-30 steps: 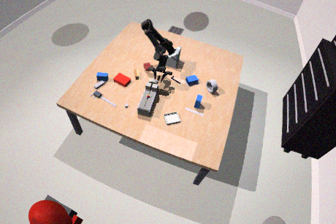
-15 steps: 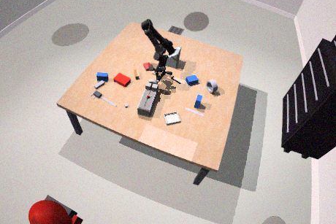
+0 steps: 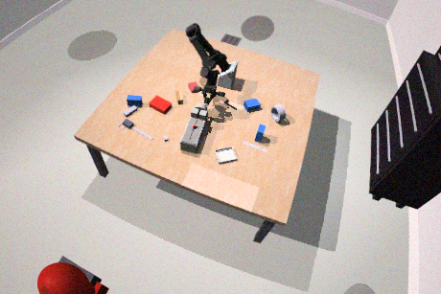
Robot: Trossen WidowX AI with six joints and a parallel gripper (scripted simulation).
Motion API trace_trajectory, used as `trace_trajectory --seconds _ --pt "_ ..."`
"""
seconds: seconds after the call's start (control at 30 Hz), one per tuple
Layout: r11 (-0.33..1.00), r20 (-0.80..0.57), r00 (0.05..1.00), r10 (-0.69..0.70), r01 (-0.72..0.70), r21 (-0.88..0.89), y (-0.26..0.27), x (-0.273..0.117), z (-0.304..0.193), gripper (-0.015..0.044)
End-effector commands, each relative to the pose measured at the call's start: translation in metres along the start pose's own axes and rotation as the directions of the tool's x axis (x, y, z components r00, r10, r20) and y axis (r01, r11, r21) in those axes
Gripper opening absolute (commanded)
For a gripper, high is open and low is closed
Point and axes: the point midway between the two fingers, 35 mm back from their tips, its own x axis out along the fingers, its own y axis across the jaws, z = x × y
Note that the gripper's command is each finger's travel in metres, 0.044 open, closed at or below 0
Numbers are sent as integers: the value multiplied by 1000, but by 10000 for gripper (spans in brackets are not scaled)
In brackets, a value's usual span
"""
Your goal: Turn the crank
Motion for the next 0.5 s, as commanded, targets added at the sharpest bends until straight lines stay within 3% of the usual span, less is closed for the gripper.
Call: trace_trajectory --seconds 0.0,0.47 --pt "1000 6 1000 -8 8 5 -6 -5 5 0" --pt "1000 6 1000 -9 9 4 -26 -8 7 0"
